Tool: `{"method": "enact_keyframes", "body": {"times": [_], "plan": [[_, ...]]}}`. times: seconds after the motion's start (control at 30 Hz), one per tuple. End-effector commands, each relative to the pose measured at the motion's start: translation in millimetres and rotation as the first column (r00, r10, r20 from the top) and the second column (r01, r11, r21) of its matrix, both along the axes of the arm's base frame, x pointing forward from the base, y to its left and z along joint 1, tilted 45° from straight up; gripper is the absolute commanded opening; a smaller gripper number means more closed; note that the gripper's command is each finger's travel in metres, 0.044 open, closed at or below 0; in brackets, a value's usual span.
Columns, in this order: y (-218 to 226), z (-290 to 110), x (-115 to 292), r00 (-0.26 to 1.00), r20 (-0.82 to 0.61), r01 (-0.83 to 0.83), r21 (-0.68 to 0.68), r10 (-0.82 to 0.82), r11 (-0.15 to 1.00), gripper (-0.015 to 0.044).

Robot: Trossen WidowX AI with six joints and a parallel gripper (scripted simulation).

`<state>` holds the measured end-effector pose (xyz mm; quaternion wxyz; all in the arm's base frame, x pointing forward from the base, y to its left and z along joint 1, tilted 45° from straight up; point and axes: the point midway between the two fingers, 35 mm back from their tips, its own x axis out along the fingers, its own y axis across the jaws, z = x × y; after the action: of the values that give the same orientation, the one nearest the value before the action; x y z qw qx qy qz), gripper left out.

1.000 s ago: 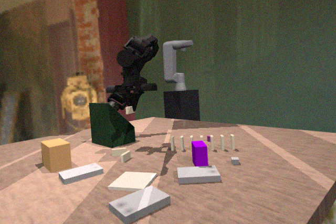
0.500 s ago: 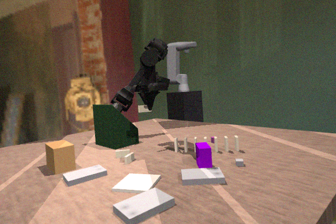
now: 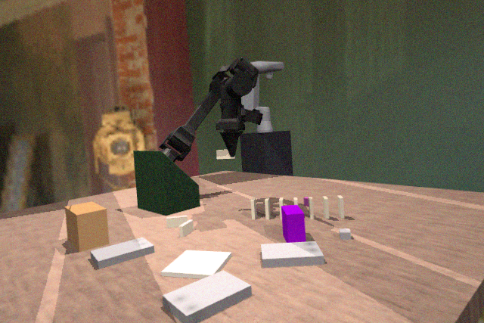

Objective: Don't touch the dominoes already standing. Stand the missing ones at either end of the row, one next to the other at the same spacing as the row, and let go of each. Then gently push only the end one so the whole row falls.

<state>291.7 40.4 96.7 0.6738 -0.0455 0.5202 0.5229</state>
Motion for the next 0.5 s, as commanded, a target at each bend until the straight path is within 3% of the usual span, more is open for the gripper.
{"method": "enact_keyframes", "body": {"times": [0.0,0.4,0.47], "plan": [[46,45,-13,0.779,-0.414,0.458,-0.136,-0.47,0.879,0.0021],[73,71,-27,0.359,-0.61,0.658,-0.371,-0.706,0.655,0.0021],[73,71,-28,0.348,-0.613,0.66,-0.377,-0.71,0.649,0.0021]]}}
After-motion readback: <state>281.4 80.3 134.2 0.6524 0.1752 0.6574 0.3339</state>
